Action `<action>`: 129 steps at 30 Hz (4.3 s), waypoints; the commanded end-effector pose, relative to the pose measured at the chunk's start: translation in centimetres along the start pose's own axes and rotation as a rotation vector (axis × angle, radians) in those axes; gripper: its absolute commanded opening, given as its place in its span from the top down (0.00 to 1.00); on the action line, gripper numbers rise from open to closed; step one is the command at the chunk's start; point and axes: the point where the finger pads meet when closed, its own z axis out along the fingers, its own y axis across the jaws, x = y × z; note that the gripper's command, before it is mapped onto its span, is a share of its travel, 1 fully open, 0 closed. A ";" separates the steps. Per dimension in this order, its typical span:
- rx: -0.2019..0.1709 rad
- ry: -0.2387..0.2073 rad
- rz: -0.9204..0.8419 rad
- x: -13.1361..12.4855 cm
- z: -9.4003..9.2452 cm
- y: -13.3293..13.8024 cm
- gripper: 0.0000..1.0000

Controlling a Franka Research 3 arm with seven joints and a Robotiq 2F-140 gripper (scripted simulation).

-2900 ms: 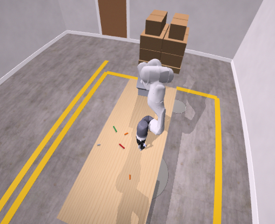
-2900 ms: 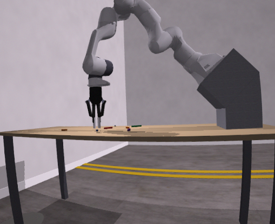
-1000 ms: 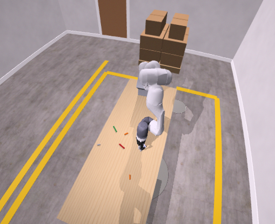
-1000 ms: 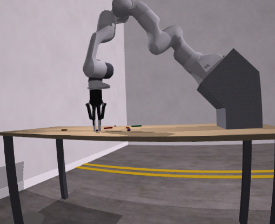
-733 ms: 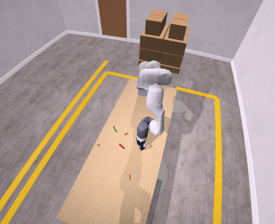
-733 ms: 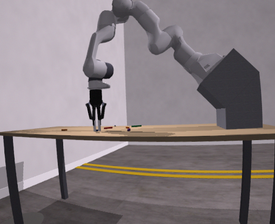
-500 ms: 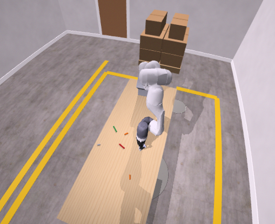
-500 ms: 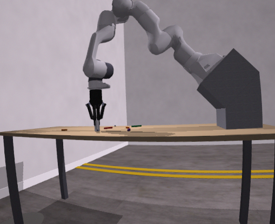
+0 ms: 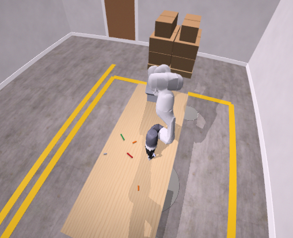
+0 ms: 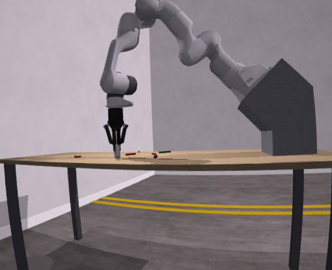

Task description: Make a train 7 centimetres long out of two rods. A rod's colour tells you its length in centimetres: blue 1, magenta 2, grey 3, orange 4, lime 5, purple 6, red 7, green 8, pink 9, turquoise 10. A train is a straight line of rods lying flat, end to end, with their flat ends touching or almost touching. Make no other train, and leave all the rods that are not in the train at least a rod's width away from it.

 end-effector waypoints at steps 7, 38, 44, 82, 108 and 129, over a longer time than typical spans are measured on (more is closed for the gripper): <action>-0.001 -0.002 0.006 -0.1 0.0 0.1 0.88; -0.001 -0.002 0.006 -0.1 -9.6 0.1 0.88; -0.001 -0.002 0.006 -0.1 -10.0 0.1 0.88; 0.034 -0.064 0.088 -10.1 -12.1 -29.1 0.88; 0.001 -0.004 0.160 -1.9 -10.2 -43.5 0.88; -0.001 -0.001 0.162 -1.6 -9.9 -43.8 0.88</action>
